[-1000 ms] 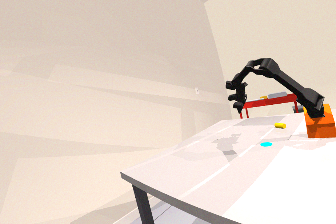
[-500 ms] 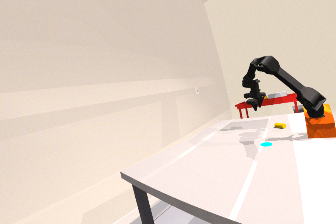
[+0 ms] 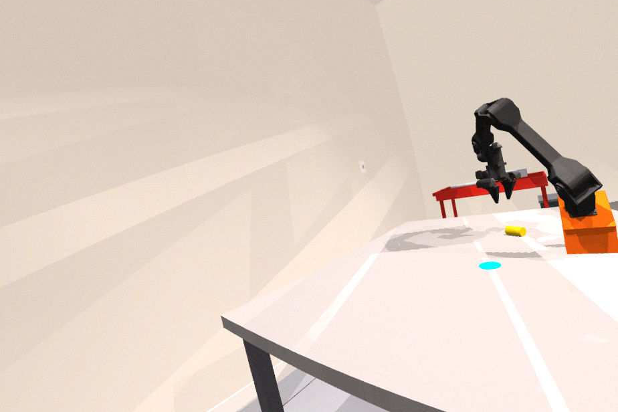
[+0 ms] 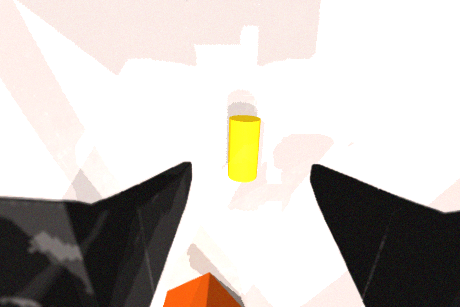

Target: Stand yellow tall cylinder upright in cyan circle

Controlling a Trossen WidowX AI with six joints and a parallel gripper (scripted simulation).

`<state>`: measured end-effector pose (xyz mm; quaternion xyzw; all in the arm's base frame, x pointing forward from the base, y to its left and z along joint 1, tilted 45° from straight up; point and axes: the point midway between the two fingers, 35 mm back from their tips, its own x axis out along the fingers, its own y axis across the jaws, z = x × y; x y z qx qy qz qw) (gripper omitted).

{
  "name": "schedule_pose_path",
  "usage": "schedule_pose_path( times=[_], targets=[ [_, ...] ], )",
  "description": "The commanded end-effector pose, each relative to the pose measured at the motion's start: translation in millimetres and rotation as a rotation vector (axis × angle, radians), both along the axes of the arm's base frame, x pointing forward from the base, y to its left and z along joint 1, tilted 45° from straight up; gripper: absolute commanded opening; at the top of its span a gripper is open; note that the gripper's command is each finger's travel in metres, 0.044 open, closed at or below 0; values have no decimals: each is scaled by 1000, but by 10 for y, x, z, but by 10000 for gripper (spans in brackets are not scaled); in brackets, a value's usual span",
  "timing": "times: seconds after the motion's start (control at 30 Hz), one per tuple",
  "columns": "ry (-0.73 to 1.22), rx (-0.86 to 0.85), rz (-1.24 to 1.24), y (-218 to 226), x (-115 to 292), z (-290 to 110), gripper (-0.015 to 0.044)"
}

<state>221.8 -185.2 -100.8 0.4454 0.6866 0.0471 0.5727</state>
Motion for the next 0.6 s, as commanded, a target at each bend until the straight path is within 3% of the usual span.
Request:
schedule_pose_path(
  times=[0.0, 0.1, 0.33, 0.5, 0.57],
  targets=[
    [21, 31, -3, 44, -93, -29, 309],
    [21, 30, -3, 100, -77, -103, 309],
    [19, 34, -3, 753, -37, -771, 309],
    [19, 35, -2, 819, -46, -823, 309],
    [19, 35, -2, 819, -46, -823, 257]
  ],
)
